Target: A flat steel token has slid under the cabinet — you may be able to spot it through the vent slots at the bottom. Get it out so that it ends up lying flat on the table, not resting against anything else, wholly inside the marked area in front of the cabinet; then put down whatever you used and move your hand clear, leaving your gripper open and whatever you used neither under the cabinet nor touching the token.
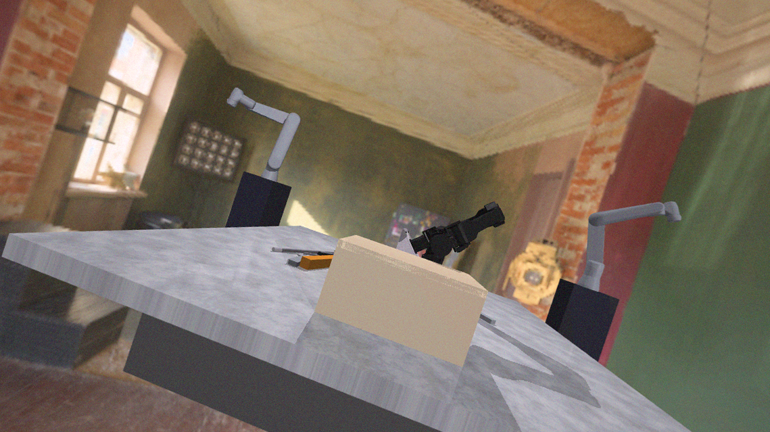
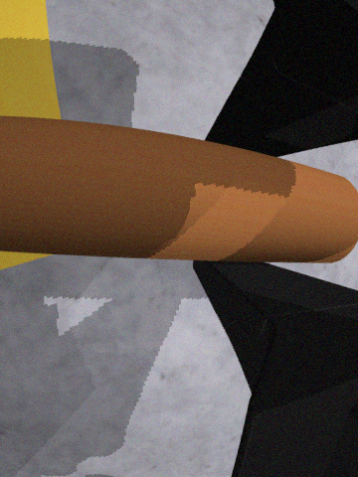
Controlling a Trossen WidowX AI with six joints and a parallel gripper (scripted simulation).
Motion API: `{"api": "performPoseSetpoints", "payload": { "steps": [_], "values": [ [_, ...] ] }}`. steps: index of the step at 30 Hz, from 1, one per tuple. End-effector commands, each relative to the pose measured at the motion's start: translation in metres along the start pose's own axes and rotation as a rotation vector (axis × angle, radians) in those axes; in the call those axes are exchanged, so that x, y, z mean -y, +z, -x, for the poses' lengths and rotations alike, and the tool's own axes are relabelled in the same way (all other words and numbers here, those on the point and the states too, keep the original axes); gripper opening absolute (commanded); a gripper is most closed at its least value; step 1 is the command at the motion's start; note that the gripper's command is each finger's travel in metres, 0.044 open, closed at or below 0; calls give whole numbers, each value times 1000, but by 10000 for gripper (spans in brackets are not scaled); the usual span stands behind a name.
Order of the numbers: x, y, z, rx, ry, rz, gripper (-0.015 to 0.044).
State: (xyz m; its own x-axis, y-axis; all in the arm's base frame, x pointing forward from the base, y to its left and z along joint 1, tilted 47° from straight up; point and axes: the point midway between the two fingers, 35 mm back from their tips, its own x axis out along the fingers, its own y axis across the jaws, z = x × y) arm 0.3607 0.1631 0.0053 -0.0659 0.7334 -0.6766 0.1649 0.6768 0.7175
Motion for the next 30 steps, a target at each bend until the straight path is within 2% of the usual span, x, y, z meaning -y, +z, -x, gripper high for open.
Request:
{"api": "performPoseSetpoints", "payload": {
  "steps": [1,30],
  "values": [
    [10,-1,-1,-2,-7,-13,0],
    [23,-1,-1,-2,-8,-13,0]
  ]
}}
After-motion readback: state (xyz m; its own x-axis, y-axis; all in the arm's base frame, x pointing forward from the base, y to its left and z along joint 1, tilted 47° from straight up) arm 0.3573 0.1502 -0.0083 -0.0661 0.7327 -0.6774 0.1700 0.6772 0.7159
